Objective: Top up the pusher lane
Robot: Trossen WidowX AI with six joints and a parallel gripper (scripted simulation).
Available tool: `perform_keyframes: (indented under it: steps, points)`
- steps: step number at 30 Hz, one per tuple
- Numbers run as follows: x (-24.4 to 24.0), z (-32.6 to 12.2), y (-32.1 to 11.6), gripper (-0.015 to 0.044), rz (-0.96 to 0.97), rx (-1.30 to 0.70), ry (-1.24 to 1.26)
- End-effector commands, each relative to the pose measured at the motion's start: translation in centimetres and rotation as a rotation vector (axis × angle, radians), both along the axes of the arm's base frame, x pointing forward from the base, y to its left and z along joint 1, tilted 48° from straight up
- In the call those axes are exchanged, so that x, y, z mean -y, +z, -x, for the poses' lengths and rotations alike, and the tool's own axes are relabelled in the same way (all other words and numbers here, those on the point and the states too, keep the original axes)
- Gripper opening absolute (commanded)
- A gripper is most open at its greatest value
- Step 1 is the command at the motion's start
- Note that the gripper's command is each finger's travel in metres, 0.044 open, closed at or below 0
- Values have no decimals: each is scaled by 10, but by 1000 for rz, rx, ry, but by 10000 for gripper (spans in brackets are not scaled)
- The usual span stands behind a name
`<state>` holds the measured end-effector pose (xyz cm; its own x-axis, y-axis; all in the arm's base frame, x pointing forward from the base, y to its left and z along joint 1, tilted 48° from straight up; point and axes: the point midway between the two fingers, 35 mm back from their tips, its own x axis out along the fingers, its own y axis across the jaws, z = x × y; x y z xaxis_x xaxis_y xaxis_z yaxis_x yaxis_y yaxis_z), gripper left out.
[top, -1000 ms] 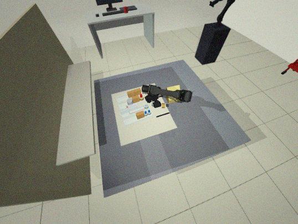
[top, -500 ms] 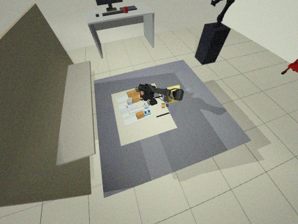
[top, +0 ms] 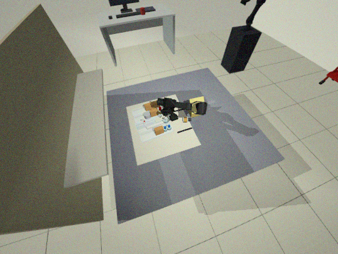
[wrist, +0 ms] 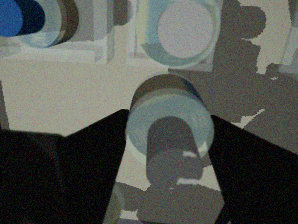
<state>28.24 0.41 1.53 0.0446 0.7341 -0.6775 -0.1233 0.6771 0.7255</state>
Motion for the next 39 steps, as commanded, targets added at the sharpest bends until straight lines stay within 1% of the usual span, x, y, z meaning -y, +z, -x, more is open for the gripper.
perform_keyframes:
  steps: [1, 39]
  points:
    - [-1, -1, -2, 0, -4, -4, -5]
    - [-2, -17, -1, 0, -3, -3, -5]
